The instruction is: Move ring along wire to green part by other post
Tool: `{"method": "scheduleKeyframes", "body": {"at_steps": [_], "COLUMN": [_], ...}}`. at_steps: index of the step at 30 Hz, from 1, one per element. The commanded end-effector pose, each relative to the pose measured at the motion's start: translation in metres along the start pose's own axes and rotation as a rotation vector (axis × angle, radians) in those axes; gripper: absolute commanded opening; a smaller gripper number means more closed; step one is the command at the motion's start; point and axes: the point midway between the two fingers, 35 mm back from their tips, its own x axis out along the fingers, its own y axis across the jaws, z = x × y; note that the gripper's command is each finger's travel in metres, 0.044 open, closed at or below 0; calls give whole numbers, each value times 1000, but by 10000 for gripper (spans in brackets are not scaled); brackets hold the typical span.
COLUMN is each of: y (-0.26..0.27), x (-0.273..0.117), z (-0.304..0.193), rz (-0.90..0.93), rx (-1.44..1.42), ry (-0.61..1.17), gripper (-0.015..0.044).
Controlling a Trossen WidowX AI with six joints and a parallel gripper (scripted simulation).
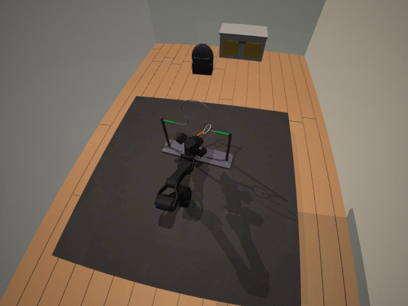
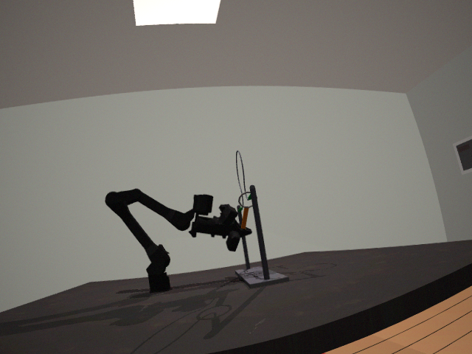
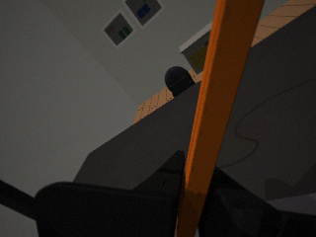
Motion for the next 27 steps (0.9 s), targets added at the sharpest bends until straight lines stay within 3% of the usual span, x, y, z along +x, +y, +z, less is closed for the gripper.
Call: {"method": "scheduleKeyframes", "body": {"at_steps": [1, 27], "y": [16, 79], "x": [-7, -50], "z": [3, 21], "rz": [39, 267], "rx": [65, 443], "ry": [38, 312], "gripper": [-150, -150]}}
